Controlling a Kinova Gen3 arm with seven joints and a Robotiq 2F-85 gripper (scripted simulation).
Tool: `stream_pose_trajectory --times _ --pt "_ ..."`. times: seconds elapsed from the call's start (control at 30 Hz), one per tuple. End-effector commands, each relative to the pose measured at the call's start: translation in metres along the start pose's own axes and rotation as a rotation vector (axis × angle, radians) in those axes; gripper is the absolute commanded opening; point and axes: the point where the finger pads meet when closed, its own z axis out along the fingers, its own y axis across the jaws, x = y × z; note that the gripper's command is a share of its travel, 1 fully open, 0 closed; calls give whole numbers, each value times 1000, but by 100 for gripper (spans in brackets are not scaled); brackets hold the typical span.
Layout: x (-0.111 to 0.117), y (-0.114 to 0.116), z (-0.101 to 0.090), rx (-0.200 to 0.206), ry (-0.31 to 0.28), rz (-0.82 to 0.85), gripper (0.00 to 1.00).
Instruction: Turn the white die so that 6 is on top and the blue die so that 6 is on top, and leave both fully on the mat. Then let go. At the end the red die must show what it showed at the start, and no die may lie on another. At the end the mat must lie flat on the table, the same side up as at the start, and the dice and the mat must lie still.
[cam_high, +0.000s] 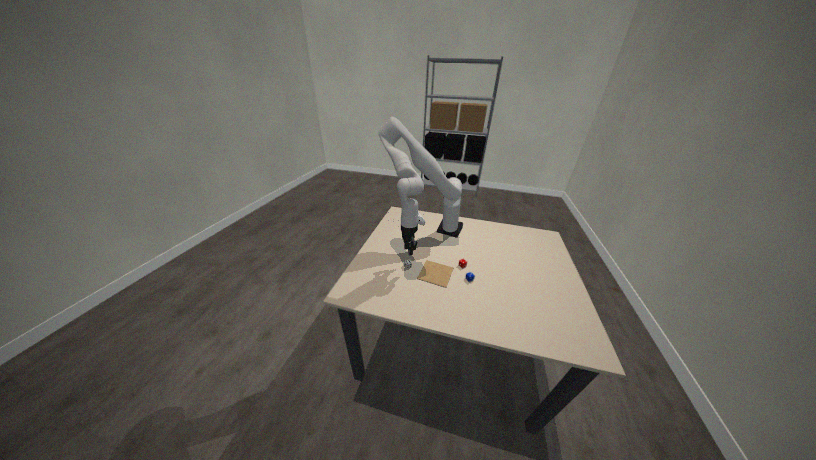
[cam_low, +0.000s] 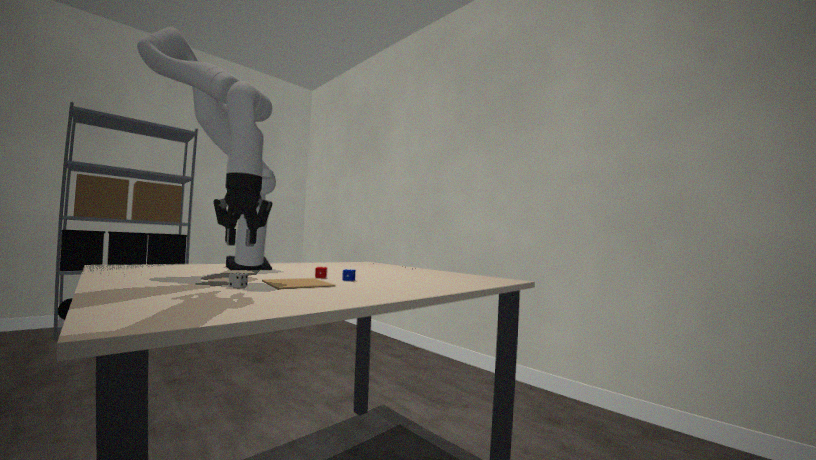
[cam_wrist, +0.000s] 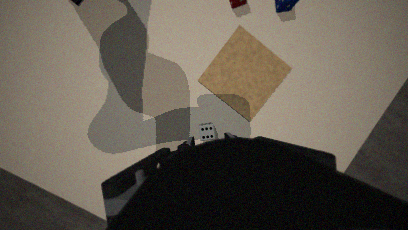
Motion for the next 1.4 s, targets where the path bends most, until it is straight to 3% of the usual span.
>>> stream_pose_trajectory --times 0.0,0.8,1.37 --pt "1 0 1 1 0 -12 46" --pt "1 0 7 2 1 -13 46" --pt "1 -1 29 2 1 -13 46"
